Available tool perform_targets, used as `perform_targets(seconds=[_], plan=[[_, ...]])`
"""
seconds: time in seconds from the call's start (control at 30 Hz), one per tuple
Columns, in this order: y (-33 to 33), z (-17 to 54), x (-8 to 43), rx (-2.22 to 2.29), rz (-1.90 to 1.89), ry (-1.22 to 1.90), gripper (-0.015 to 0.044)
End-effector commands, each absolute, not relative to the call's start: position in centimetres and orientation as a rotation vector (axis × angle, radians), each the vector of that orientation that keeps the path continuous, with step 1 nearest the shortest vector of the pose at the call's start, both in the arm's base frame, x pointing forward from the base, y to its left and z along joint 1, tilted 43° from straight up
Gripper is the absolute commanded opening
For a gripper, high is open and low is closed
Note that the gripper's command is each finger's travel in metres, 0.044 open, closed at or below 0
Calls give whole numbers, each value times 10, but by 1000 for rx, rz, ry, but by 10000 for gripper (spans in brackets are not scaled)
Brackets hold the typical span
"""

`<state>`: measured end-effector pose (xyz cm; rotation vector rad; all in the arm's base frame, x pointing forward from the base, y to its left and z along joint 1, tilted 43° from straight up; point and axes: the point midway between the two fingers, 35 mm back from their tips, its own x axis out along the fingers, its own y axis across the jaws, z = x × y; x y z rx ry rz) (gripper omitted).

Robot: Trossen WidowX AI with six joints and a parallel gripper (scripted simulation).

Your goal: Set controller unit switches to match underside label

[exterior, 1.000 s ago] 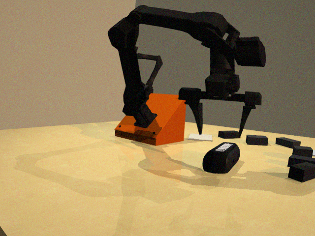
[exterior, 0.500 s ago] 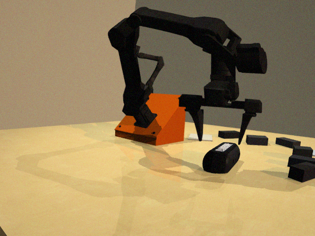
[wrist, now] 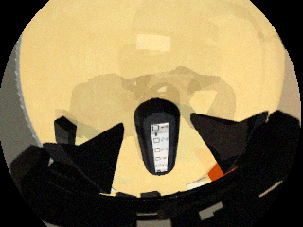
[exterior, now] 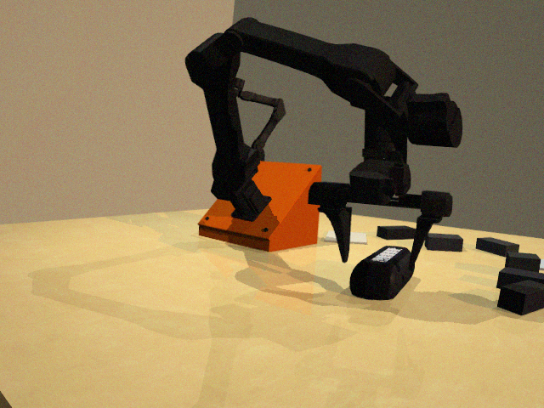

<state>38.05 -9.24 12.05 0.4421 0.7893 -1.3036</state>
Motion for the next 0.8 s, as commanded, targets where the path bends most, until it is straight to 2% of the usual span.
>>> perform_targets(seconds=[0.0,0.33,0.47,0.5,0.77], plan=[[-97,115,380,448,-1307,793,440],[-107,106,381,466,-1319,784,440],[-107,106,381,466,-1319,784,335],[-107,106,381,466,-1319,784,326],[-107,106,381,466,-1319,784,326]])
